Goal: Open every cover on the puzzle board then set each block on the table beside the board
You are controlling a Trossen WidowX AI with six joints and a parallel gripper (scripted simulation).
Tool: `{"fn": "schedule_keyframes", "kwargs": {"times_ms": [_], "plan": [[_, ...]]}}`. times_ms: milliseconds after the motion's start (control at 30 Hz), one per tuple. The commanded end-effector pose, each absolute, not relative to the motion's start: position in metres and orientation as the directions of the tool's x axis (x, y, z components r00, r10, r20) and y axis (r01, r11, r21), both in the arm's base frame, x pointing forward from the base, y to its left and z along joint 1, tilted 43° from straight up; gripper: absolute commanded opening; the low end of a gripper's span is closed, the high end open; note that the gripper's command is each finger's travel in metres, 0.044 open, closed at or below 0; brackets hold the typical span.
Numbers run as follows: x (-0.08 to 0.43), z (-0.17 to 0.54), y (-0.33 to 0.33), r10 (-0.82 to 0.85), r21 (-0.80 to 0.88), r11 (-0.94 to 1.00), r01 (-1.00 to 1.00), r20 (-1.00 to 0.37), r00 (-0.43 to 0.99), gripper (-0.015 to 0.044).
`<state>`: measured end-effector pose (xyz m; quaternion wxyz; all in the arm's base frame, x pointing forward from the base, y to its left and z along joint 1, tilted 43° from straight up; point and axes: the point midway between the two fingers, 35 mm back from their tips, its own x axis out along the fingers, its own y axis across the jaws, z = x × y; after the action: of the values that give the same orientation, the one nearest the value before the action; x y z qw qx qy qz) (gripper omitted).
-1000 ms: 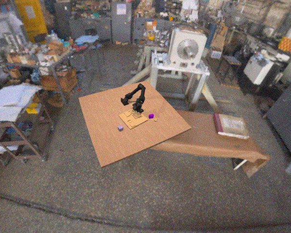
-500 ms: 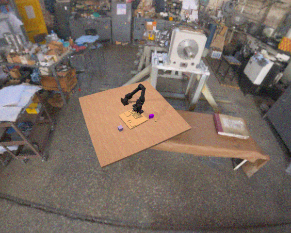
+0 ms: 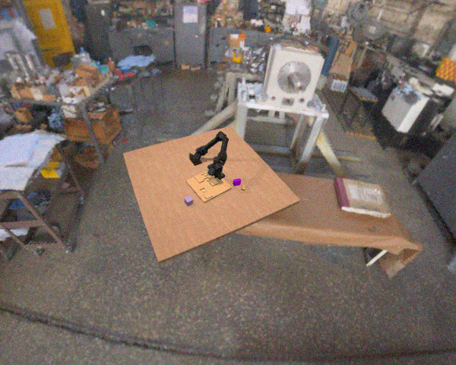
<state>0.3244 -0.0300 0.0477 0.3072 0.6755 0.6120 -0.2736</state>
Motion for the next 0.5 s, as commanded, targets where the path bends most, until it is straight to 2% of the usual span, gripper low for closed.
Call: {"fn": "schedule_keyframes", "kwargs": {"times_ms": [0,467], "plan": [[0.3245,0.0443,-0.0265,0.663,0.078,-0.067,0.995,-0.742,0.103,0.0],[0.3298,0.0408,-0.0207,0.663,0.079,-0.067,0.995,-0.741,0.103,0.0]]}}
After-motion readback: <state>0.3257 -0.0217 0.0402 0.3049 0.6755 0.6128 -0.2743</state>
